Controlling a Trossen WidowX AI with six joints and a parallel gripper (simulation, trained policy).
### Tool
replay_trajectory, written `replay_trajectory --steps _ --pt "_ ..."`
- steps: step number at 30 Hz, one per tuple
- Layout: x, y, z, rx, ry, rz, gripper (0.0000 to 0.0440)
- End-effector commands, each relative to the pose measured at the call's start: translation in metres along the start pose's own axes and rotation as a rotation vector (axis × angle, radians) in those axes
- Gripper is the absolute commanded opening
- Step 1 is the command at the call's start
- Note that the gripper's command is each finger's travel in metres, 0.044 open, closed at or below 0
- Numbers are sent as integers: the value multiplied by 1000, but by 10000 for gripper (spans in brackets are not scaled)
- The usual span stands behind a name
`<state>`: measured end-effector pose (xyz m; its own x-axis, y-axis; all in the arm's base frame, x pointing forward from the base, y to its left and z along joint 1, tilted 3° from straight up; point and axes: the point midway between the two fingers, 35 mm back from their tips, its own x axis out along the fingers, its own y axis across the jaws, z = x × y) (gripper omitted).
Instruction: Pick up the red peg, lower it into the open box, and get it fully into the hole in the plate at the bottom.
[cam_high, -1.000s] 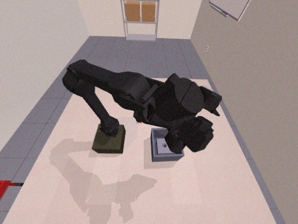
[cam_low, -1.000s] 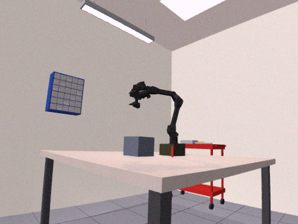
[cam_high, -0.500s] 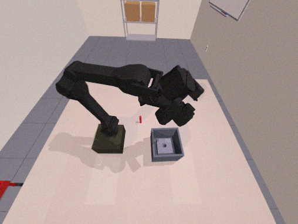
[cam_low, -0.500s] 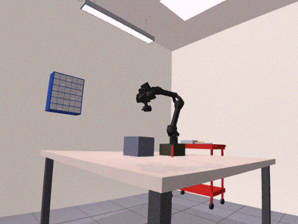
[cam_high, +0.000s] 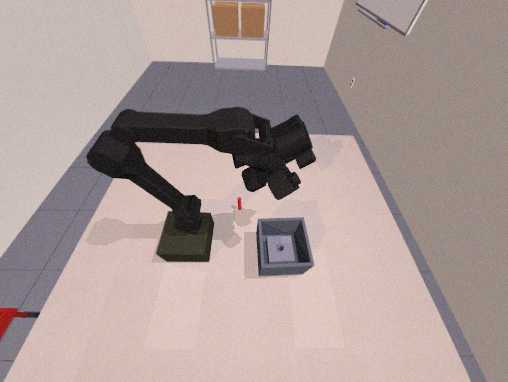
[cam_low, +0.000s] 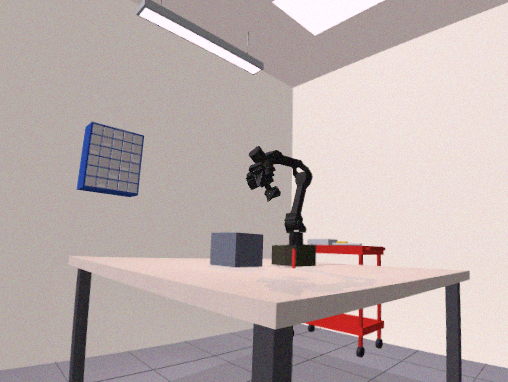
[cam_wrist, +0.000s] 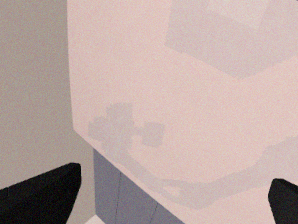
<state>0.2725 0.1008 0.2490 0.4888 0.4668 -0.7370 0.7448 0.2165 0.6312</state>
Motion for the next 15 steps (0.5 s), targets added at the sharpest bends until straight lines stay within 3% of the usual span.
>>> replay_trajectory --steps 1,15 --pt "11 -22 -15 60 27 -92 412" --pt "37 -95 -55 247 35 -414 411"
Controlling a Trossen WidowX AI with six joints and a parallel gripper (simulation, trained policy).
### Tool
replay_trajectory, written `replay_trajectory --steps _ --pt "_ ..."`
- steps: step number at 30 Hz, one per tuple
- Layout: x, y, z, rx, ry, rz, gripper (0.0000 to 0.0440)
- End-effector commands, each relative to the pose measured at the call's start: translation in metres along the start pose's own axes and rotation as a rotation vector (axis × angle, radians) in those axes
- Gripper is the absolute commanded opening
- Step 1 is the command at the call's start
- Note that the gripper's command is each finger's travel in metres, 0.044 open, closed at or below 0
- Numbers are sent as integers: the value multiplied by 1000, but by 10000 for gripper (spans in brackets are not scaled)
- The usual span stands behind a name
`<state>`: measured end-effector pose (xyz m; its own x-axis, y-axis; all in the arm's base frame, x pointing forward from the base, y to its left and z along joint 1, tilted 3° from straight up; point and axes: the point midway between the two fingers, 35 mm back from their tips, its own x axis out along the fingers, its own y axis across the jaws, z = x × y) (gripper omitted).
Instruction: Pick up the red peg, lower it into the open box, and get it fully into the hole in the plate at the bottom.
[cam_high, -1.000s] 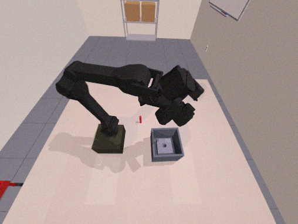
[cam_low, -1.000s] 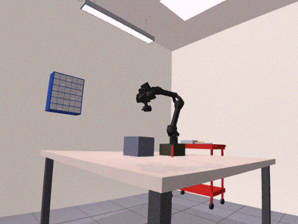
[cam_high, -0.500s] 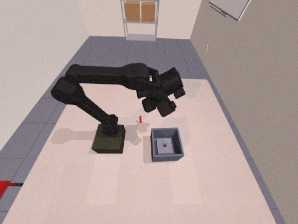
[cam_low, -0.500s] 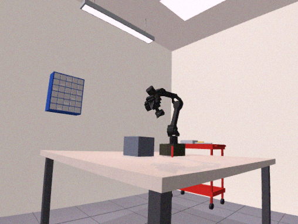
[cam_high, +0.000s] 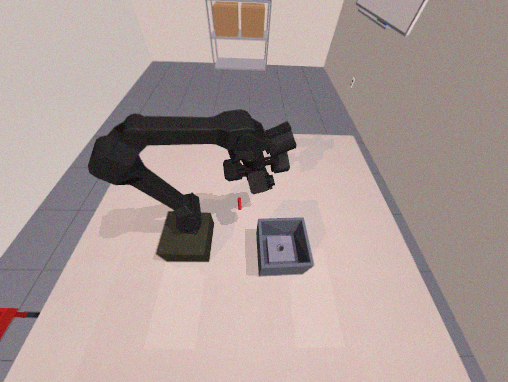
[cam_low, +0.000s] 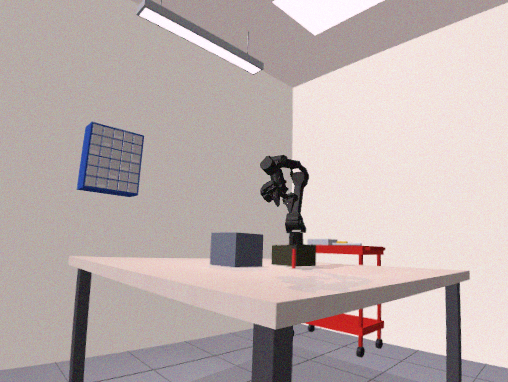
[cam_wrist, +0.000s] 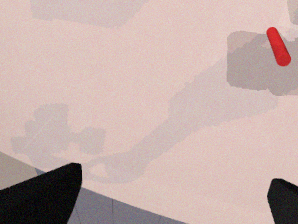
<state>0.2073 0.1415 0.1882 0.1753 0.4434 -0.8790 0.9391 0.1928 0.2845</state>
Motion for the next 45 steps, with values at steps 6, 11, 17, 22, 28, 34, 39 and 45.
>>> replay_trajectory --steps 6,11,17,22,28,34,39,45 --pt "28 -39 -3 105 -64 -180 414" --pt "41 -56 -2 129 -114 -257 421" --pt "56 -71 3 125 -177 -331 433" --pt "66 -82 9 102 -229 -379 435" --pt "79 -91 17 63 -281 -424 436" --pt "94 -99 28 23 -326 -456 439" --pt "108 -104 38 -2 -355 -469 436" --pt "125 -109 48 -25 -380 -466 433"
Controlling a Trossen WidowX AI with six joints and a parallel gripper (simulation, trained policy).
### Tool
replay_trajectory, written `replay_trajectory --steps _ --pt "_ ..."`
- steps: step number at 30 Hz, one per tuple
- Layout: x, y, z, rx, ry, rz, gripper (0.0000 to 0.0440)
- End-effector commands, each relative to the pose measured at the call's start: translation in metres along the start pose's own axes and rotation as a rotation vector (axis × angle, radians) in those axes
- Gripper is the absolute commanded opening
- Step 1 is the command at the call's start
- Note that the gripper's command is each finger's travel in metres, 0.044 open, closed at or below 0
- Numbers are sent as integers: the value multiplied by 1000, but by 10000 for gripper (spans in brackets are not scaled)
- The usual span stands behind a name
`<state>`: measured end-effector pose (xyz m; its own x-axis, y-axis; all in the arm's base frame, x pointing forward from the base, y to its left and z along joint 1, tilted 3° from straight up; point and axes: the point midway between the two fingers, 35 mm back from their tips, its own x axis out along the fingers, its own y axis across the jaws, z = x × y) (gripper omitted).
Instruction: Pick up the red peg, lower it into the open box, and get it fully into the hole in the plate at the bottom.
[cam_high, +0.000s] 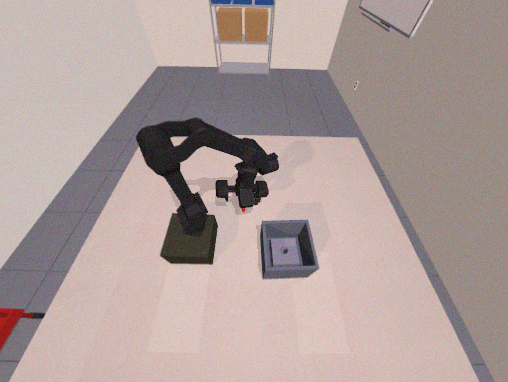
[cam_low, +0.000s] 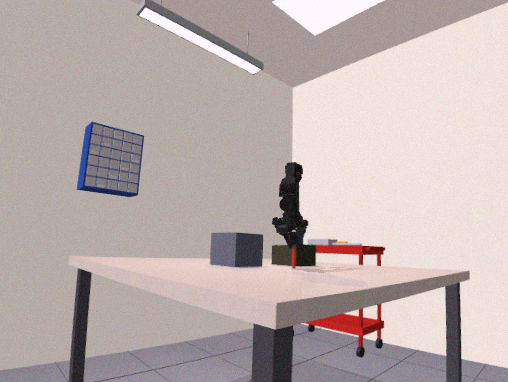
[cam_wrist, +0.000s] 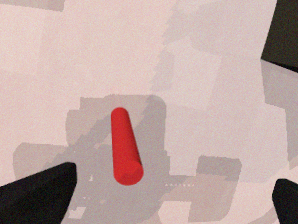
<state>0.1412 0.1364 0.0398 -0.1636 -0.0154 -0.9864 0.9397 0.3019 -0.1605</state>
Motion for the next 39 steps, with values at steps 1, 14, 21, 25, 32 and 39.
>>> replay_trajectory --steps 1,14,21,25,32,39 --pt "13 2 4 -14 -26 3 432" --pt "50 11 8 -2 -61 34 359" --pt "64 20 4 -25 -56 51 193" --pt "68 25 1 -47 -50 61 99" --pt "69 32 -6 -76 -26 85 0" --pt "57 37 -11 -54 -2 116 0"
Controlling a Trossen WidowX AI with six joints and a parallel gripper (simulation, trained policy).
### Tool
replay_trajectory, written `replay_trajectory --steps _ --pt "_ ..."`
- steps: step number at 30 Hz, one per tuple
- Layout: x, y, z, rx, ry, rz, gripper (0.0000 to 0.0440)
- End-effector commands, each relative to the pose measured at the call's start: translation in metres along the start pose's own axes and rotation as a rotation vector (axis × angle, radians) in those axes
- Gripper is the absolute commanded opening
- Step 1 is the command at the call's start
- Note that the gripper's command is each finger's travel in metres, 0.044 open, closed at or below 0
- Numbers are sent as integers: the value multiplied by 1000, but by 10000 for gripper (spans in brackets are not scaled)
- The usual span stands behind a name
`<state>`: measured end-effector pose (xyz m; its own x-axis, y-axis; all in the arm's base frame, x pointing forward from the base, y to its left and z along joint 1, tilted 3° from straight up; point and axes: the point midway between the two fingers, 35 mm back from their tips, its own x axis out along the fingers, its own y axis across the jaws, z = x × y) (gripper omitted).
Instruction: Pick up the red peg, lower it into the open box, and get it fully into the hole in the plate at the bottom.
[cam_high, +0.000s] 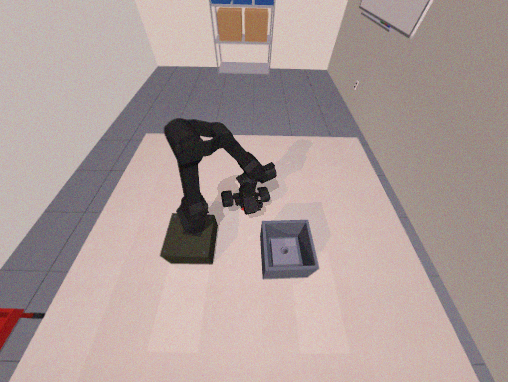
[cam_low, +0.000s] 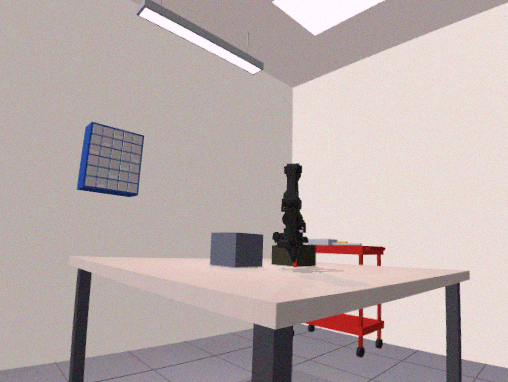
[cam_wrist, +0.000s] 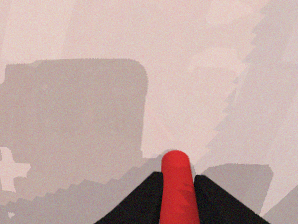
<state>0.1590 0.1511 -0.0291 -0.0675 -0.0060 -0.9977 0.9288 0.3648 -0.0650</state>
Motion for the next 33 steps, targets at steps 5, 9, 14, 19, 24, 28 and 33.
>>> replay_trajectory --steps 5,9,14,19,24,28,33 --pt "-19 12 -8 27 42 53 0" --pt "-29 17 -10 37 58 82 0" --pt "-43 25 -12 46 79 124 0" --pt "-61 35 -14 47 98 173 0" --pt "-83 45 -14 40 112 228 0" --pt "-101 54 -10 33 113 273 0" --pt "-123 63 -1 23 99 328 0"
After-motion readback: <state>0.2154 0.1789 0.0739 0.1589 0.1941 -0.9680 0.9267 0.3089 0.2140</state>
